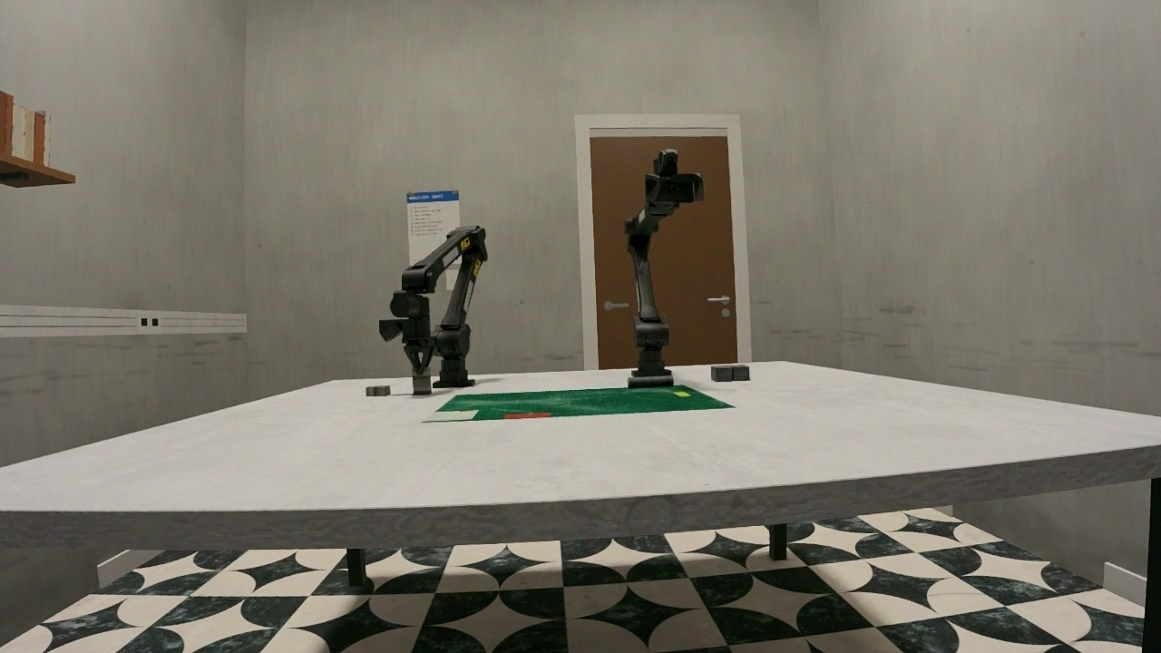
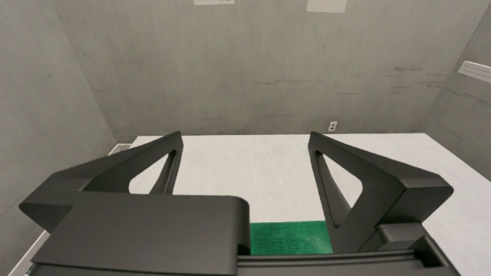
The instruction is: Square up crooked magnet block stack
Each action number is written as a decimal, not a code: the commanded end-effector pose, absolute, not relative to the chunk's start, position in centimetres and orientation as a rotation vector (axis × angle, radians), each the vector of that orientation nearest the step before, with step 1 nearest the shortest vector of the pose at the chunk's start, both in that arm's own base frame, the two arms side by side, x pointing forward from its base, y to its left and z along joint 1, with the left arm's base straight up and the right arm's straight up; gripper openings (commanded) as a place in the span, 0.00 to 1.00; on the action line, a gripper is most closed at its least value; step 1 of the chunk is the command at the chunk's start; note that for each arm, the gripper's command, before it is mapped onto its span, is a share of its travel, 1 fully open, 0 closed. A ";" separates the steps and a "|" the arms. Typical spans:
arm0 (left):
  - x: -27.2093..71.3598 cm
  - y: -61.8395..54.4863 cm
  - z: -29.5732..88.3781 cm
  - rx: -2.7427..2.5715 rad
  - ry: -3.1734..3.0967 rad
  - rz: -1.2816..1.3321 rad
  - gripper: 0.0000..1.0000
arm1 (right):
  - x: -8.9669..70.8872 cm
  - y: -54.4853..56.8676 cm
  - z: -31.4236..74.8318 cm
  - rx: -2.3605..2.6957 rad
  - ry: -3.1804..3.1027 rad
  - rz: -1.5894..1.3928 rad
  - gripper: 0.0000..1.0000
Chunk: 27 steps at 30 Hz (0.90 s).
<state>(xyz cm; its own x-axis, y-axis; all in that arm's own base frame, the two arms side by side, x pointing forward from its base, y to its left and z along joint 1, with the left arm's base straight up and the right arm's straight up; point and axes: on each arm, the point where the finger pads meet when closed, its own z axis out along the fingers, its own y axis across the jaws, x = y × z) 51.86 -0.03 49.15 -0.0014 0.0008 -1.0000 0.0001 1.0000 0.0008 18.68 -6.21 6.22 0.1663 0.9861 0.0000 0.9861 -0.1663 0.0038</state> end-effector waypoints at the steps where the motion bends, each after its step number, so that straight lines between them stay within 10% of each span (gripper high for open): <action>1: 51.8 -0.3 51.8 -0.009 1.524 -0.014 1.00 | 19.9 -6.9 7.4 2.387 2.004 0.017 0.28; 27: 51.8 -0.3 51.8 -0.009 1.524 -0.014 1.00 | 19.9 -6.9 7.4 2.387 2.004 0.017 0.27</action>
<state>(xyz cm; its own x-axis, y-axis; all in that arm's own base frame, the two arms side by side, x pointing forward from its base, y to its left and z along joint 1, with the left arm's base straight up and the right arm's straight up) 51.86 -0.03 49.15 -0.0014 0.0008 -1.0000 0.0001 1.0000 0.0008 18.69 -6.21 6.22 0.1663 0.9861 0.0000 0.9861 -0.1663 0.0044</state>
